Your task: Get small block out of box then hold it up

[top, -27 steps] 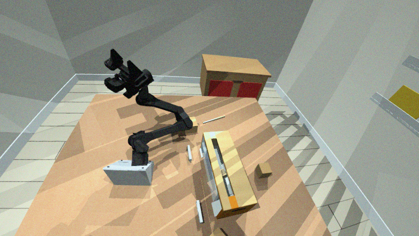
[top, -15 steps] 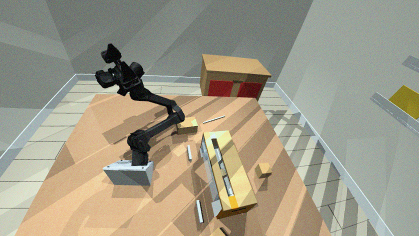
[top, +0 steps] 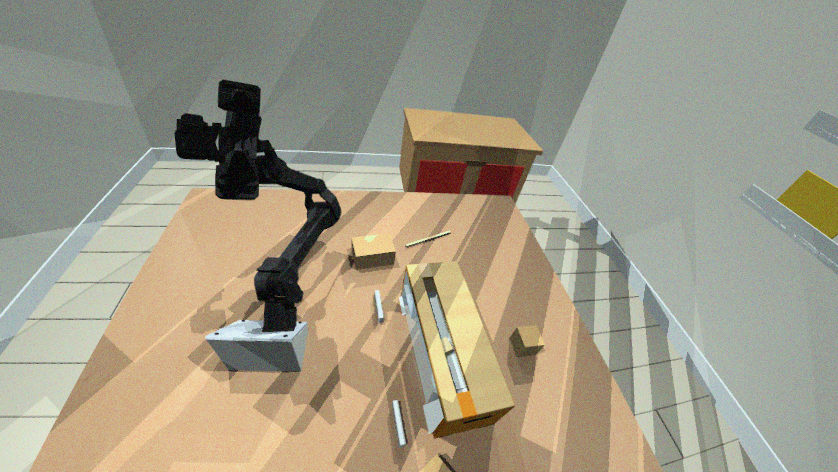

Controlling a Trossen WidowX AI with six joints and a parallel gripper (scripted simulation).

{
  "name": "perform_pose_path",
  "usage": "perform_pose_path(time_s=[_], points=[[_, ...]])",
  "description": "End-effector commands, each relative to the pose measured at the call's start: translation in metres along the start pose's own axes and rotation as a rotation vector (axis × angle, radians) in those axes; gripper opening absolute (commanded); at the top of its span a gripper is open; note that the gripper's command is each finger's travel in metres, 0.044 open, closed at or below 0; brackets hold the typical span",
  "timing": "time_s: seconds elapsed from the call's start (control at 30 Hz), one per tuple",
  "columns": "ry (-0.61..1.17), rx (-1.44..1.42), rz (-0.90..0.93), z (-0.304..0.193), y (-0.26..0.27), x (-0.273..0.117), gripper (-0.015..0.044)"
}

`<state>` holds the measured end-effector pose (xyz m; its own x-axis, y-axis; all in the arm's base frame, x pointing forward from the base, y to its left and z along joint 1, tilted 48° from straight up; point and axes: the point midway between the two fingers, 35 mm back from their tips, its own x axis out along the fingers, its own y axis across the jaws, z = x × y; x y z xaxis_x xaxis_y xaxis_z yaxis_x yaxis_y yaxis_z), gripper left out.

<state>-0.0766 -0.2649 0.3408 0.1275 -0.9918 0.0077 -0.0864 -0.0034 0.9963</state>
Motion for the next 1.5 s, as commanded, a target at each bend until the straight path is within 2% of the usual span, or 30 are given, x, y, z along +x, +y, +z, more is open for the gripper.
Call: perform_pose_path(time_s=[0.0, 0.43, 0.63, 0.8, 0.97, 1.13, 1.3, 1.47], points=[[0.224, -0.43, -0.182, -0.035, -0.043, 0.052, 0.04], [0.673, -0.986, -0.263, -0.115, -0.108, 0.09, 0.04], [0.963, -1.288, -0.204, -0.159, -0.145, 0.092, 0.04], [1.224, -1.529, -0.088, -0.196, -0.174, 0.086, 0.04], [1.494, -1.75, 0.101, -0.231, -0.201, 0.073, 0.04], [1.759, -1.923, 0.363, -0.262, -0.227, 0.054, 0.04], [2.012, -2.034, 0.708, -0.29, -0.25, 0.029, 0.04], [2.236, -2.056, 1.149, -0.313, -0.272, 0.0, 0.04]])
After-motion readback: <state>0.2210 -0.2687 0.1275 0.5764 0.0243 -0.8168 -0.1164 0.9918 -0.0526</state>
